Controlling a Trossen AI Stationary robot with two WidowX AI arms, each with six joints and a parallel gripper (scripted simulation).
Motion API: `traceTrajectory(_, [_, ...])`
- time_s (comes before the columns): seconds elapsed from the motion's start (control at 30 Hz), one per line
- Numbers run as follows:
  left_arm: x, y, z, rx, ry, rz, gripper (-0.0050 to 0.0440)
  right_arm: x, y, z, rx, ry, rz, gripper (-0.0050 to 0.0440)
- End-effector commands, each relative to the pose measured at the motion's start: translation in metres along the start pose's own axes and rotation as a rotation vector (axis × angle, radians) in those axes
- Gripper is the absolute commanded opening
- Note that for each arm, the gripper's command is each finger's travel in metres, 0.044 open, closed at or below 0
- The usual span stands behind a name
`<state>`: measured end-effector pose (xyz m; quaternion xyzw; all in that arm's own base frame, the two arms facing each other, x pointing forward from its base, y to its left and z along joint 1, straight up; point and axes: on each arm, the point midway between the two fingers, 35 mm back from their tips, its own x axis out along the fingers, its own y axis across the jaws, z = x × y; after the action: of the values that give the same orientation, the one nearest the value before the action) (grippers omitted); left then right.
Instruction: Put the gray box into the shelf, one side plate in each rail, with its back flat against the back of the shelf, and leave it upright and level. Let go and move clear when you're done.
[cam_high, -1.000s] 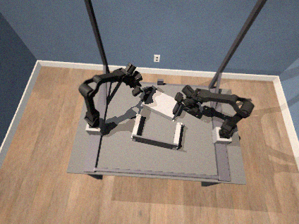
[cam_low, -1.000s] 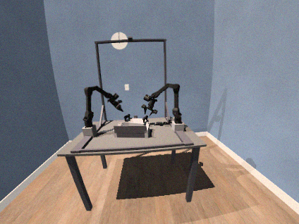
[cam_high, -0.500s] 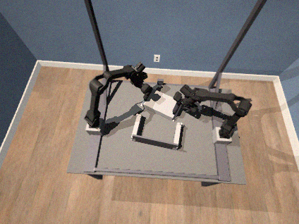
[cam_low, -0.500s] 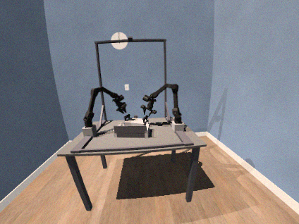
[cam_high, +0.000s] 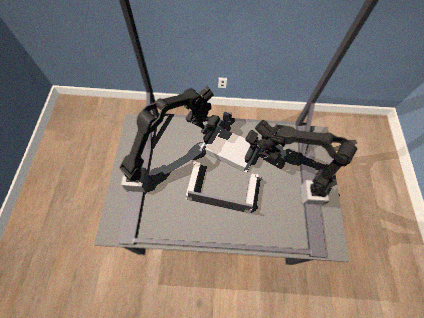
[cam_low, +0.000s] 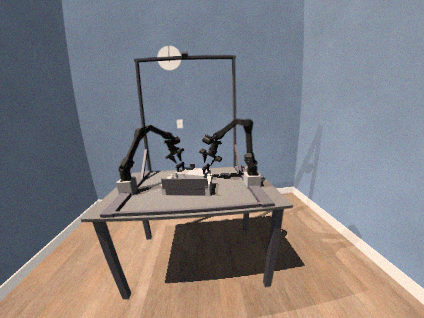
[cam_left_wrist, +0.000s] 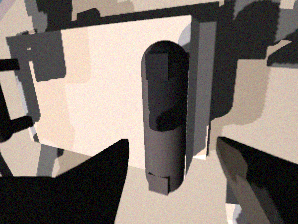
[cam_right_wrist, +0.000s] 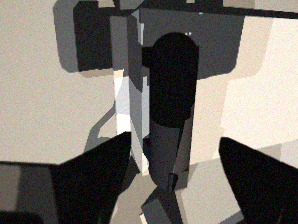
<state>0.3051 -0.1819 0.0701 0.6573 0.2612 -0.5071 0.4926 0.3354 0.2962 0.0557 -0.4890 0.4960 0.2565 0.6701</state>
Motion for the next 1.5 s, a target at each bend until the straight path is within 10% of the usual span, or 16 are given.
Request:
traceTrajectory(0.0, [-0.008,0.009,0.002,0.001,-0.005,0.034,0.0266,0.003,-0.003,0.005,-0.031,0.007,0.013,0.0266])
traceTrajectory(0.47, [0.047,0.004,0.001,0.003,-0.003,0.013,0.0249,0.059,-0.001,0.002,-0.035,0.016,0.014,0.0221])
traceTrajectory(1.3, [0.058,0.010,0.002,0.001,-0.004,0.033,0.0125,0.050,-0.007,0.005,-0.024,-0.013,0.001,0.0048])
traceTrajectory(1.47, [0.057,0.008,0.002,0.001,-0.004,0.030,0.0075,0.054,-0.005,0.006,-0.024,-0.008,0.003,0.0100])
